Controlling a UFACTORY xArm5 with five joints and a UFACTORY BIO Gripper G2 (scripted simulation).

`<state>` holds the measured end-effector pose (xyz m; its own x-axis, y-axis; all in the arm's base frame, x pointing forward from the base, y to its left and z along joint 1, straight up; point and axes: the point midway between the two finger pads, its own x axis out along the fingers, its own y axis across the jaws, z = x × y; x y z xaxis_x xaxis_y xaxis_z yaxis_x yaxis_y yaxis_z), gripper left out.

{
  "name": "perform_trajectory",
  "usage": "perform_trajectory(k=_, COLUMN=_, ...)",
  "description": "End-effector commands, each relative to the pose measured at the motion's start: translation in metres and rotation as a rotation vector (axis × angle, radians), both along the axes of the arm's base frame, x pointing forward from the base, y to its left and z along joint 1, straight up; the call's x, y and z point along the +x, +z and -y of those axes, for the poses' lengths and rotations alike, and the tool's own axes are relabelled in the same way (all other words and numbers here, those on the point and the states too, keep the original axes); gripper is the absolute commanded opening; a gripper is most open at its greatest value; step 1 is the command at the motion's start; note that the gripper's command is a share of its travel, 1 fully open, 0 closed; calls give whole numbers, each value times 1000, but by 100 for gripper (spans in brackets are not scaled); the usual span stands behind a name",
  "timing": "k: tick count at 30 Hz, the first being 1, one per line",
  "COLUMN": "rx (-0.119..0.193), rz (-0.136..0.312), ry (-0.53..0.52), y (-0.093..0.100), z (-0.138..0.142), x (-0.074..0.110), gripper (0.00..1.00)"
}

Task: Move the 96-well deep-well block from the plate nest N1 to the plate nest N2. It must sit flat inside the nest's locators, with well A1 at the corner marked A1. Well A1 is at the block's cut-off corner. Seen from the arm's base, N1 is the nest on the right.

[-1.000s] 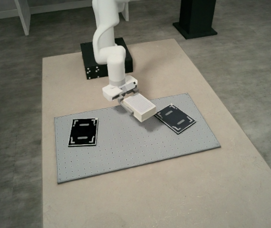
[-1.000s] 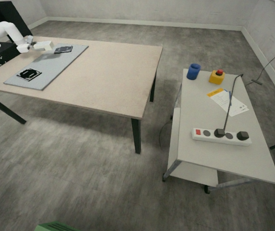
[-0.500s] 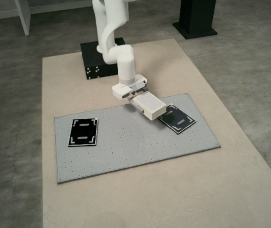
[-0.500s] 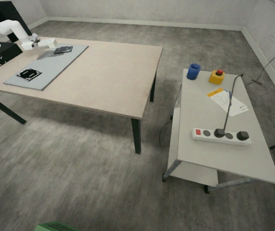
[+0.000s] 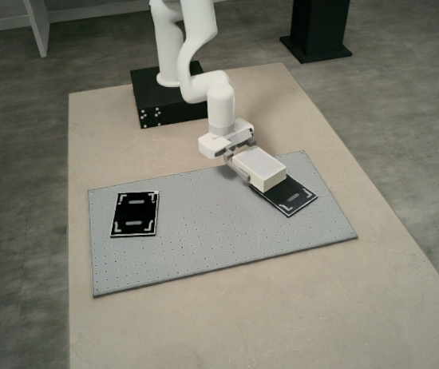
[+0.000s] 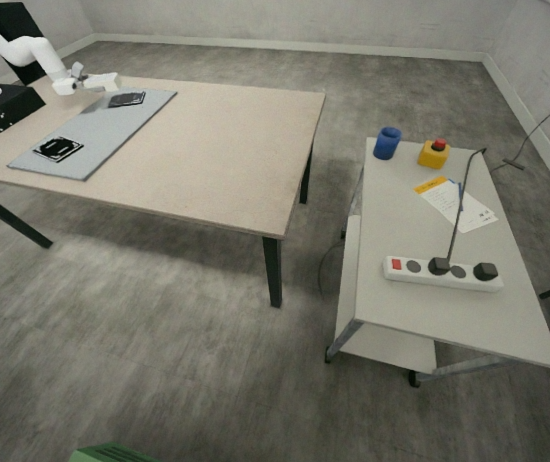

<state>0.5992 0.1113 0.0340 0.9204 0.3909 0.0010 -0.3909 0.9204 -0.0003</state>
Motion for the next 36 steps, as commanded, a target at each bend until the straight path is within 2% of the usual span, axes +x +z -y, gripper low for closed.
perform_trajectory(k=1, rx=-4, rz=4, ry=-2, y=2, z=-9, x=3, gripper=0)
perform_trajectory(k=23, rx=-3, rz=4, ry=-2, y=1, z=-76, x=9, gripper=0)
perform_trajectory(k=36, rx=-3, rz=4, ry=-2, y=1, z=-78, x=10, gripper=0)
